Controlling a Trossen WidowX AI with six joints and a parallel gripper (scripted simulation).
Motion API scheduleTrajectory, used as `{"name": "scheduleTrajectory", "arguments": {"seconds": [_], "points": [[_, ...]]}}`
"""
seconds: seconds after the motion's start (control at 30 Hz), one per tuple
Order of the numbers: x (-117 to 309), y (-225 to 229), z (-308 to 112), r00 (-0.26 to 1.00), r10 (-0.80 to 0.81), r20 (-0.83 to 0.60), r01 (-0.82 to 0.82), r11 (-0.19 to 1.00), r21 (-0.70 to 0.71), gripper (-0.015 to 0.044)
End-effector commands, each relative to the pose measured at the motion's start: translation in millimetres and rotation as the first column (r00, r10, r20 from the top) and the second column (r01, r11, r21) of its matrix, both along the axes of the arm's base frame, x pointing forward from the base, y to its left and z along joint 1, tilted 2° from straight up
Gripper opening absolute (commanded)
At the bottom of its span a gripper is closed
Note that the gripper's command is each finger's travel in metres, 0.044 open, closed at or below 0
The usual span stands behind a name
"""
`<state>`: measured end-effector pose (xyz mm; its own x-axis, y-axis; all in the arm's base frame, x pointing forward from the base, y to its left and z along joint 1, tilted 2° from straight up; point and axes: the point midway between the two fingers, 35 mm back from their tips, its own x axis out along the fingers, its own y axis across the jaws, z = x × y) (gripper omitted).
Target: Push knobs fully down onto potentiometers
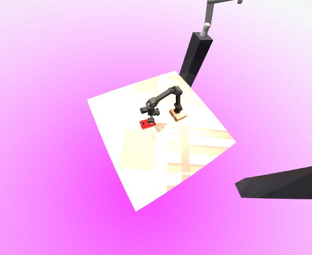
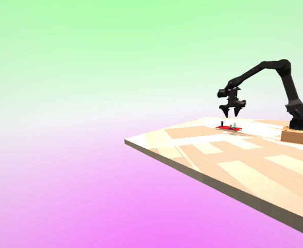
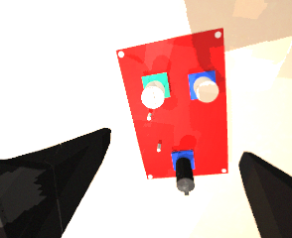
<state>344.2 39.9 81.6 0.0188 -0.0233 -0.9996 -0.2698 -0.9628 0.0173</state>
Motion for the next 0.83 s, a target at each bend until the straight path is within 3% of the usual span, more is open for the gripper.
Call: {"name": "scheduleTrajectory", "arguments": {"seconds": [0.0,0.2,0.8], "points": [[-52,-5,3,1.000,-0.004,-0.012,0.004,1.000,-0.003,0.0440],[-118,-12,-4,1.000,-0.003,-0.018,0.003,1.000,-0.005,0.0440],[-120,-12,-5,1.000,-0.003,-0.018,0.003,1.000,-0.005,0.0440]]}}
